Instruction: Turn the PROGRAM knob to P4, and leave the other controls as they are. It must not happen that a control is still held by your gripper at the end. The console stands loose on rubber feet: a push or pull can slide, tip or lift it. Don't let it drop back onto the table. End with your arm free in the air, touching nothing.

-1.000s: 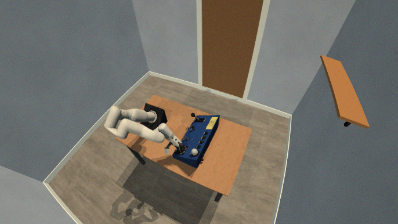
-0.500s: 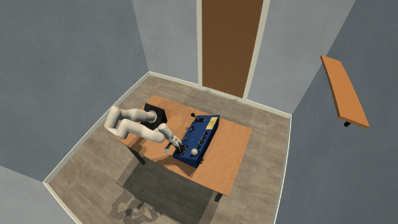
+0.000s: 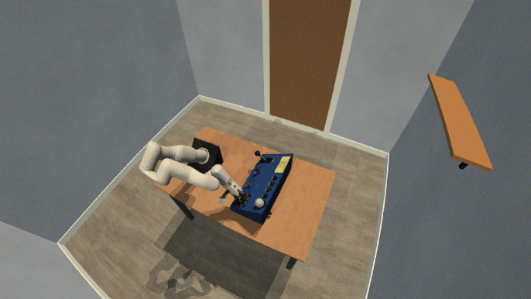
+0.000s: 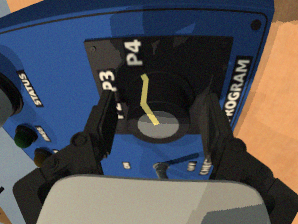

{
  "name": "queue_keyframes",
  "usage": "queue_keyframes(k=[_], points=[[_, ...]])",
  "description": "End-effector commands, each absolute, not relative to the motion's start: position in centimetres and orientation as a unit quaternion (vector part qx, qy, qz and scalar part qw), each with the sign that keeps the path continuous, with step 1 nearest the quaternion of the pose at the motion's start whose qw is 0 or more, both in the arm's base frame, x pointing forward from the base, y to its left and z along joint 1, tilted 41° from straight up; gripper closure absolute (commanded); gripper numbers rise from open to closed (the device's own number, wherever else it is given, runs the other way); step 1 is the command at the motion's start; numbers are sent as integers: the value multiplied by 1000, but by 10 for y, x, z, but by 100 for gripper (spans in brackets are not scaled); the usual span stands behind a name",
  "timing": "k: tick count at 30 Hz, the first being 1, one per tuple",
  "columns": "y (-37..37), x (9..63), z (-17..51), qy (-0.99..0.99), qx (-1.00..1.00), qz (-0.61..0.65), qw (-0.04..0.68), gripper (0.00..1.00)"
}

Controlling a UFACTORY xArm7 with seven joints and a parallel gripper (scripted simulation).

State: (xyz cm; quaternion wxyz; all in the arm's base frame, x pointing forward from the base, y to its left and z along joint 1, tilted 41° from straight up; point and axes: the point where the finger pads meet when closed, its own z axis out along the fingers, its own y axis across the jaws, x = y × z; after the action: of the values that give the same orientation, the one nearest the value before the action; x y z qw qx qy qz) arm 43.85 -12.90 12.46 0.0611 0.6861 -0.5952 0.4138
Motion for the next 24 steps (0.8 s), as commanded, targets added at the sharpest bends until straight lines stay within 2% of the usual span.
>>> queue_keyframes(k=[1, 24], points=[[-127, 439, 127, -594, 687, 415, 60, 24], [-92, 408, 166, -594, 687, 415, 60, 24]])
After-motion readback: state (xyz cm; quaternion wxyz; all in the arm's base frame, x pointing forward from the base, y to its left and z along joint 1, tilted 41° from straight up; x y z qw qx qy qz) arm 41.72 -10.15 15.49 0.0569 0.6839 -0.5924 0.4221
